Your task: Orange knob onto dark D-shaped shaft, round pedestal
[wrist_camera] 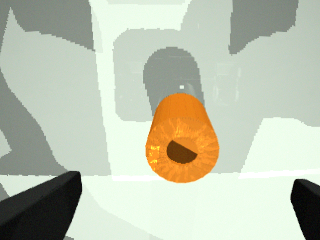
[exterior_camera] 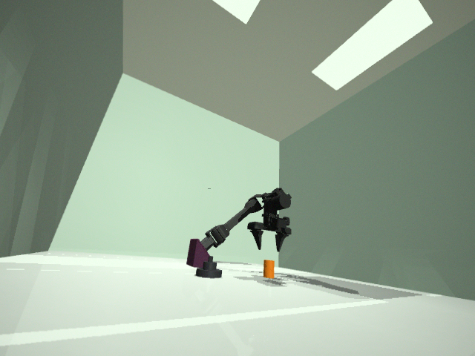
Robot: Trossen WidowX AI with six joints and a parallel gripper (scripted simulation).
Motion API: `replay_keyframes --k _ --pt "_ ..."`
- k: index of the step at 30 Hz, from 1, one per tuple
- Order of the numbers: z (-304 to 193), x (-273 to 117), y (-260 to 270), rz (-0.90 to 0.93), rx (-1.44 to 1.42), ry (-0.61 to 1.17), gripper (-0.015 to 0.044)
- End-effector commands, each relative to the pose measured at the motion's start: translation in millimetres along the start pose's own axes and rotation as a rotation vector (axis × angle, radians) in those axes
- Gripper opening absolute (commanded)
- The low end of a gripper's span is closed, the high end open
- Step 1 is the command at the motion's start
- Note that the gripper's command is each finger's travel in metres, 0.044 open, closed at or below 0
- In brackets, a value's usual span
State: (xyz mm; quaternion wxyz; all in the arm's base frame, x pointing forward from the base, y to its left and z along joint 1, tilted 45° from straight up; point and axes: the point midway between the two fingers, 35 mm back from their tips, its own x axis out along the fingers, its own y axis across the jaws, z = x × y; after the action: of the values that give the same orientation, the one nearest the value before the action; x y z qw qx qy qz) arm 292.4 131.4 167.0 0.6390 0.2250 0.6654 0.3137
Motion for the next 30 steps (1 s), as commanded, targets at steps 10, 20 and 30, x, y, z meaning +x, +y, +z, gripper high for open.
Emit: replay_keyframes --k 10,20,30 --pt "0 25 1 0.005 0.002 -0.002 0.0440" --pt "1 41 0 0.004 0.002 -0.002 0.0440" --pt "1 57 1 0.004 0.002 -0.002 0.0440"
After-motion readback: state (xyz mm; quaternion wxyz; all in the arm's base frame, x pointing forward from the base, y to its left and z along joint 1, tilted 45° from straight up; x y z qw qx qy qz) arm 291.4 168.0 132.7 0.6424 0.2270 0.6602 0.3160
